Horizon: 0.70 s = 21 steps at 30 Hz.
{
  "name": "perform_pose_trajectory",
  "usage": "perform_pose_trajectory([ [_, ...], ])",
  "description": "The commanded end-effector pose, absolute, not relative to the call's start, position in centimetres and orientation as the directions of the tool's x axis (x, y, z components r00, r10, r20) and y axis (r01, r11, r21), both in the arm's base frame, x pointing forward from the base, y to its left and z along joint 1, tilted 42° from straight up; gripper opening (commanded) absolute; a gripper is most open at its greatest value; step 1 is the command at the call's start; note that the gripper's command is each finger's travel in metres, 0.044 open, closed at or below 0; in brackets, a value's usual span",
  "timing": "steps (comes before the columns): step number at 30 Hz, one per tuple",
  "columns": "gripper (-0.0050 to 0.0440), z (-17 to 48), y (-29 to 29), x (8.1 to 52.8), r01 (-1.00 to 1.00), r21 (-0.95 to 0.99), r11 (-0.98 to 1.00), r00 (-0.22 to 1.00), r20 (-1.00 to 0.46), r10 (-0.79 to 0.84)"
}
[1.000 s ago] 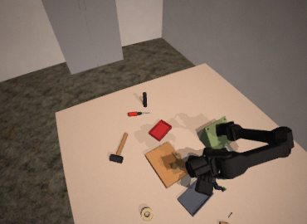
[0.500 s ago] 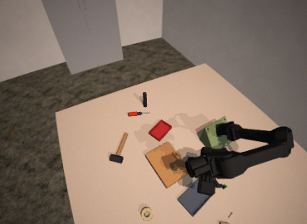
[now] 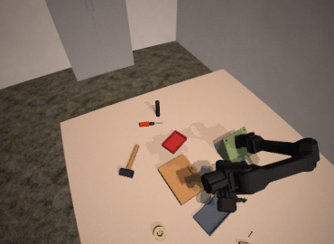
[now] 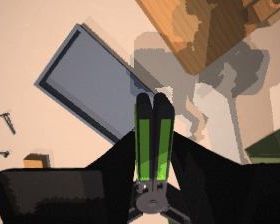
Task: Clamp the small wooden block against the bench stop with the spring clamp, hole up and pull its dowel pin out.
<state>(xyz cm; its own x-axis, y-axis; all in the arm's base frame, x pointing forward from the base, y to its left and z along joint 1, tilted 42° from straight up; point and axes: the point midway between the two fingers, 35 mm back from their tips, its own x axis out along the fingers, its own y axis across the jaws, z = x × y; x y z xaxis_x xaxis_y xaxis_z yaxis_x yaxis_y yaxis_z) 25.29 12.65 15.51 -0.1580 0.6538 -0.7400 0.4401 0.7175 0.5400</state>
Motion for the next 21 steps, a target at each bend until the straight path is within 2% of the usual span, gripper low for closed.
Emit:
perform_pose_trajectory([
  [1,0.0000,15.42,12.59,25.33,0.422,0.548,0.722,-0.157,-0.740,0.654],
  [21,0.0000,15.29,12.53,25.35,0.275,0.603,0.749,-0.157,-0.741,0.653],
])
